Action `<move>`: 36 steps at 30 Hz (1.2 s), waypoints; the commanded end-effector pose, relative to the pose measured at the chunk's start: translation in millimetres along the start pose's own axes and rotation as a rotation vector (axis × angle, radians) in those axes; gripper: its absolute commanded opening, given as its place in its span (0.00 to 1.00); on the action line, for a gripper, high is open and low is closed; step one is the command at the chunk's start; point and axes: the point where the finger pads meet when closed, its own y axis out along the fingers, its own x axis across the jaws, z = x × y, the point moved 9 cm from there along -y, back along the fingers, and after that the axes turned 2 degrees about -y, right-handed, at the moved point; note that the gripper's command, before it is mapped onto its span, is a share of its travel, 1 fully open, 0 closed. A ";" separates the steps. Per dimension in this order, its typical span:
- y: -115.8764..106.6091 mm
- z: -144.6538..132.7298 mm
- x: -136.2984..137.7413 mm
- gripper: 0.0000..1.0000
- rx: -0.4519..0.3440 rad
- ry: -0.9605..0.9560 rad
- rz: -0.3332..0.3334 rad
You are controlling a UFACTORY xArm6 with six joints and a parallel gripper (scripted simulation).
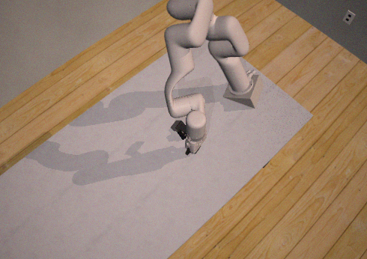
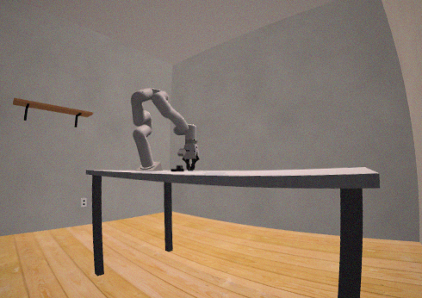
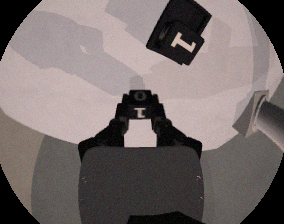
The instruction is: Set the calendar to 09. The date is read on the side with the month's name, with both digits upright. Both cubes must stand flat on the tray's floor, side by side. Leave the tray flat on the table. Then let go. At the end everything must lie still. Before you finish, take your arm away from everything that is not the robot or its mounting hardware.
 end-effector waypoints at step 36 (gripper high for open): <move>2.7 0.0 -1.0 0.27 -0.001 0.001 0.003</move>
